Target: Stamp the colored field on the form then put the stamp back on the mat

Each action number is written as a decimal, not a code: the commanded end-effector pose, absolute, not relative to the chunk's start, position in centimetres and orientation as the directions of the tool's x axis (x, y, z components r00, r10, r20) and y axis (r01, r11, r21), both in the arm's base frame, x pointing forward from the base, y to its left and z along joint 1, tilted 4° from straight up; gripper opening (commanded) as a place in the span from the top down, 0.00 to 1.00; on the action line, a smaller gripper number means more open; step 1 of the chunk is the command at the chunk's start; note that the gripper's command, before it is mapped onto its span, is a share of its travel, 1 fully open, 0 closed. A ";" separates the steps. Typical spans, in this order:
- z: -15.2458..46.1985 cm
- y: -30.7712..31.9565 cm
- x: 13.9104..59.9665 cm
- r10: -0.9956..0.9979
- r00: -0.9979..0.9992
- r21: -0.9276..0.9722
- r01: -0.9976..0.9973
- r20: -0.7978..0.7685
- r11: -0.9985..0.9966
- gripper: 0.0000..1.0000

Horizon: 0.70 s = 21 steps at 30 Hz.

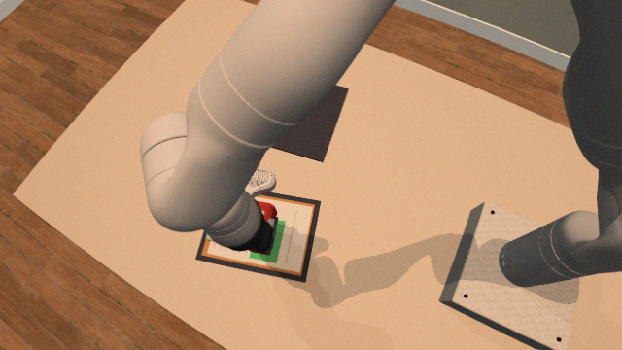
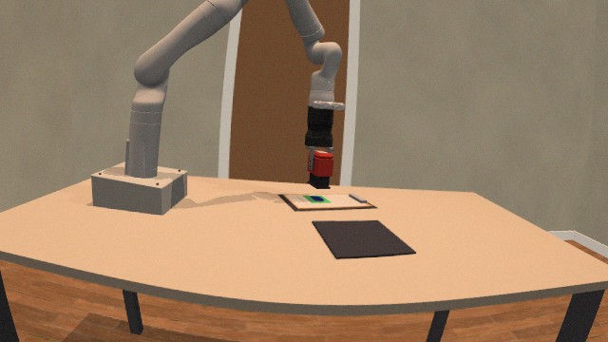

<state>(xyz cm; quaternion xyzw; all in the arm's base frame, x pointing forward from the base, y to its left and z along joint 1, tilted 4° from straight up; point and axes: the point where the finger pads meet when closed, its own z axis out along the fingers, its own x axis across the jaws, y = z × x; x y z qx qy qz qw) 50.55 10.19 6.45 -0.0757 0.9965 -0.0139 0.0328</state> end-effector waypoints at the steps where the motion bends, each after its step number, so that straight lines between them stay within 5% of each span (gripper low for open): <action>1: 6.6 8.4 51.3 -0.130 -0.989 -0.033 -0.128 -0.066 0.991 0.41; 21: 7.5 -21.1 53.6 0.121 -0.990 -0.015 0.122 -0.073 0.992 0.41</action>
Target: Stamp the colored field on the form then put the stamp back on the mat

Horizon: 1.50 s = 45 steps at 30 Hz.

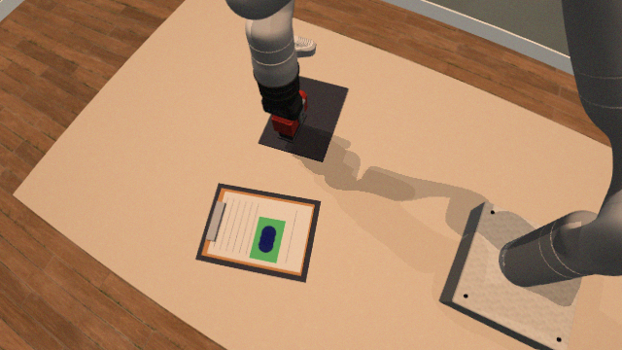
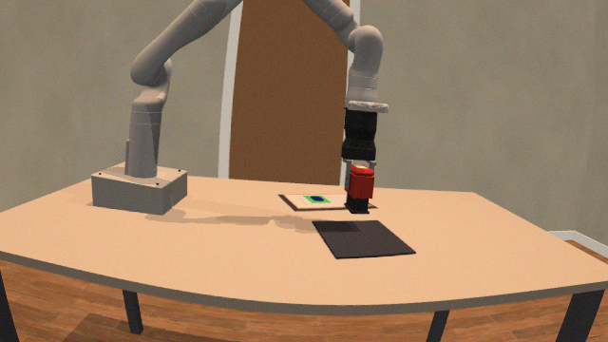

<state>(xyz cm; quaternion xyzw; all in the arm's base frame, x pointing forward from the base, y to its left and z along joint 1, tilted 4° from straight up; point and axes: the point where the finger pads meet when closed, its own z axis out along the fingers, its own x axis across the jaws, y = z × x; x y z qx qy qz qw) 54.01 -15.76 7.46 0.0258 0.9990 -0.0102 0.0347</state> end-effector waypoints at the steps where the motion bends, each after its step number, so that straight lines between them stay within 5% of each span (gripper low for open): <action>1: 7.5 -22.2 53.4 0.124 -0.990 -0.014 0.126 -0.074 0.992 0.41; 45: 3.5 -22.8 53.8 0.127 -0.989 -0.014 0.128 -0.073 0.992 0.41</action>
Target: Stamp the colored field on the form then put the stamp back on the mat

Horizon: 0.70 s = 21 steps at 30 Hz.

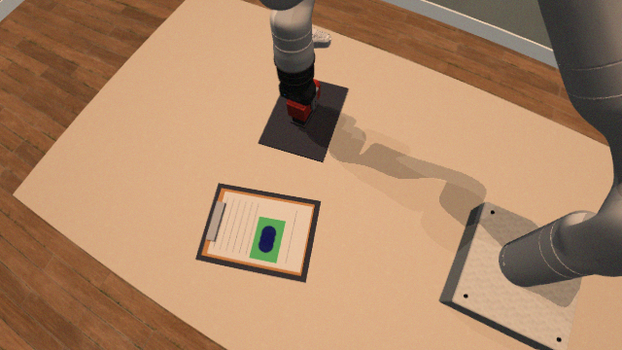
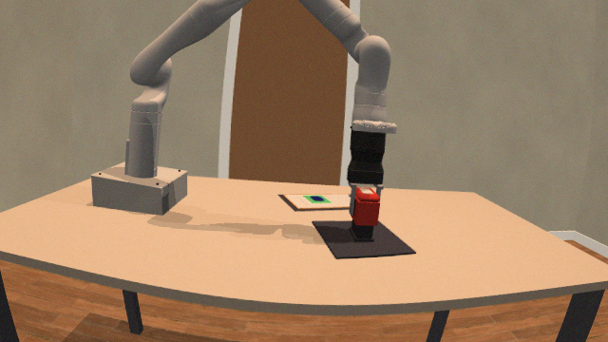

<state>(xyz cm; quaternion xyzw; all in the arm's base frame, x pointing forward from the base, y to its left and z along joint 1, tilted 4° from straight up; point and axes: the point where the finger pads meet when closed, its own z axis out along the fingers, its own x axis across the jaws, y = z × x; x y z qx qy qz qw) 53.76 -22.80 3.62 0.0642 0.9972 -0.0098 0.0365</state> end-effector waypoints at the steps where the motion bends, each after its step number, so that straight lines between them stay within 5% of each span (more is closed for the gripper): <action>1: 3.5 -22.8 53.8 0.127 -0.989 -0.014 0.128 -0.073 0.992 0.41; 10: 3.5 -22.8 53.8 0.127 -0.989 -0.014 0.128 -0.073 0.992 0.41; 11: 3.5 -22.8 53.8 0.127 -0.989 -0.014 0.128 -0.073 0.992 0.00; 21: 3.5 -22.8 53.8 0.127 -0.989 -0.014 0.128 -0.073 0.992 0.00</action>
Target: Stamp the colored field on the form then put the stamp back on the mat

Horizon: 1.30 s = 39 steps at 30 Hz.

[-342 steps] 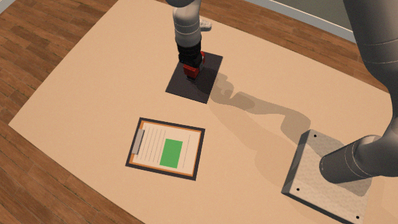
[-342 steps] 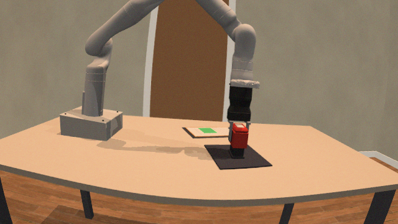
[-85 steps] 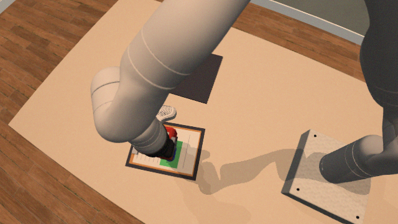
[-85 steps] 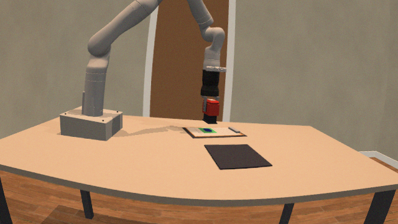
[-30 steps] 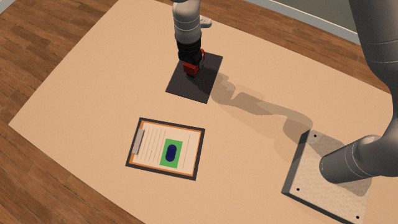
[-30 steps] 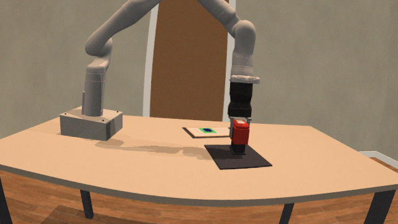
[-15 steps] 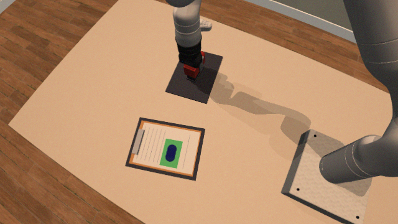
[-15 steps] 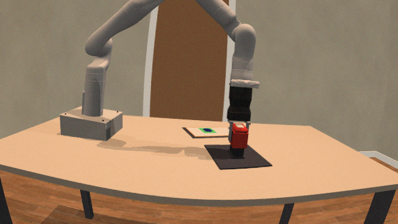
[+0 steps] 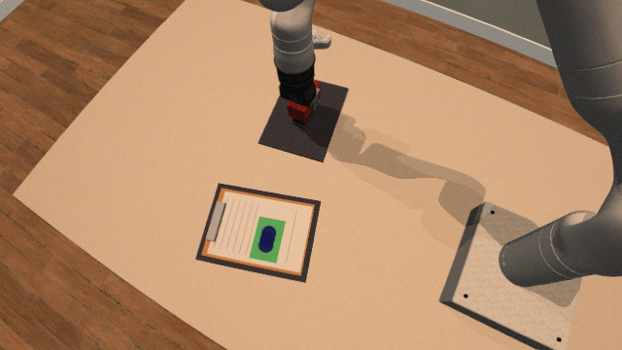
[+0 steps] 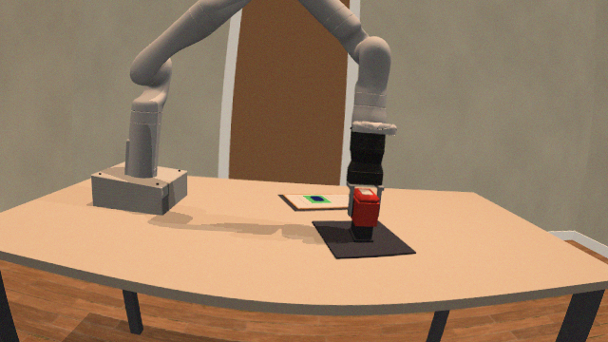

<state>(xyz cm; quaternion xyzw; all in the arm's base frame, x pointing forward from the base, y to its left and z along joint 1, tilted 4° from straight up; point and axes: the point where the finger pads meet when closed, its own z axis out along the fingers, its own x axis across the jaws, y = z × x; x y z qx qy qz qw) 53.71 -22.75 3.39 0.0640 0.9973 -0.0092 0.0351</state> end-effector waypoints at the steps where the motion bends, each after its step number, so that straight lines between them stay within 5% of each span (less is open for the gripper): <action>1: 3.5 -22.8 53.8 0.127 -0.989 -0.014 0.128 -0.073 0.992 0.00; 28: 3.6 -22.8 53.8 0.127 -0.989 -0.014 0.128 -0.073 0.992 0.00; 39: 9.8 -22.6 53.3 0.127 -0.989 -0.014 0.128 -0.073 0.992 0.00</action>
